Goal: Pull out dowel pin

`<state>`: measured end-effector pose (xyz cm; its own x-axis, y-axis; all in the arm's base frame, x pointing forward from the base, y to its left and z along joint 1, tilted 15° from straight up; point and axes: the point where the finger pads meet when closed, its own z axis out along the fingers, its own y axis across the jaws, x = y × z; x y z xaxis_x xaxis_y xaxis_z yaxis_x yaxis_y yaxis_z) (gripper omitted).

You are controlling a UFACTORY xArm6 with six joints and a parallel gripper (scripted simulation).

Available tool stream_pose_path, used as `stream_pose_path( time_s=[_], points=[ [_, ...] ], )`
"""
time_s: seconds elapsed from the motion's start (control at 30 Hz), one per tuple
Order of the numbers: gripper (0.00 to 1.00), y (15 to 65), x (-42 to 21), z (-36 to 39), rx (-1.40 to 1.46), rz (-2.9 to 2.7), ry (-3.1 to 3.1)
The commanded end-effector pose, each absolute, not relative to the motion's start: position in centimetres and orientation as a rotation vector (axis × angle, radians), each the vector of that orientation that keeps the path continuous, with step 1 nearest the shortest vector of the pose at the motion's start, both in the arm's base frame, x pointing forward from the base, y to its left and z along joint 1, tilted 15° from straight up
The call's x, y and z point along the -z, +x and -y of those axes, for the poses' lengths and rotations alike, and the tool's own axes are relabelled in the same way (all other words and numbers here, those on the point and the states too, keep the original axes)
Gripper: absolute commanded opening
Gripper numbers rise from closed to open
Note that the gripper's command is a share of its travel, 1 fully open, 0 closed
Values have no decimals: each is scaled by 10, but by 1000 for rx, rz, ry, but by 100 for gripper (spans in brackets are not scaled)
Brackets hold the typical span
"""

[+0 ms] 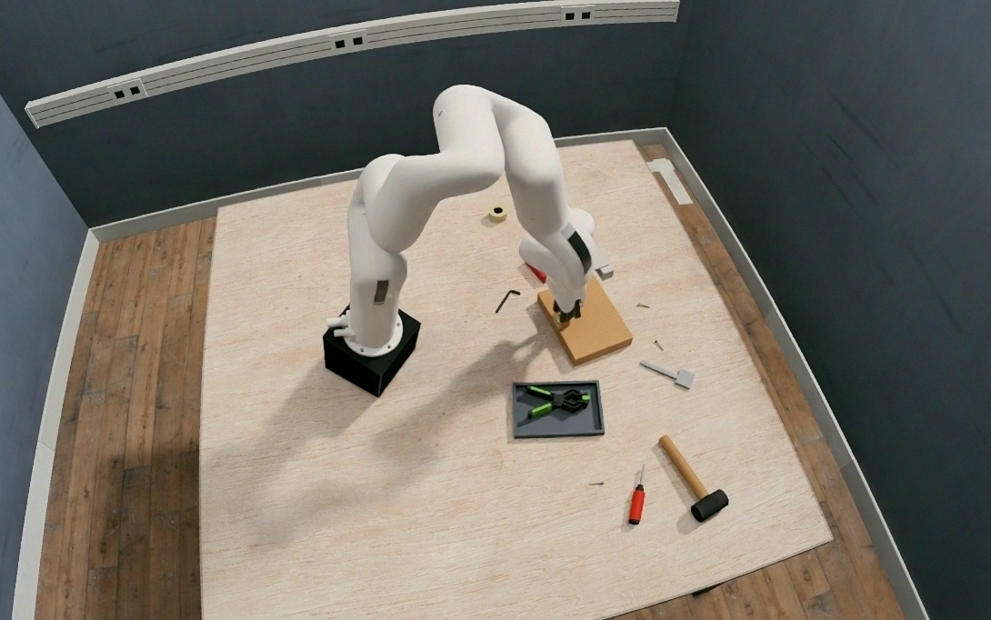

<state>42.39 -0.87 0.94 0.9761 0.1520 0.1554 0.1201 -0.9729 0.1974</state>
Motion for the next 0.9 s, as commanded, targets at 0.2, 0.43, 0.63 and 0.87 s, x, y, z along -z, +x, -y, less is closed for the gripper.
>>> stream_pose_path(
  time_s=[0.2, 0.43, 0.63, 0.87],
  points=[
    [28, 425, -10, 9, -257, -204, 2935],
    [28, 425, -11, 9, -257, -204, 2935],
    [28, 425, -12, 8, -257, -204, 2935],
    [28, 424, -14, 8, -257, -204, 2935]
  ],
)
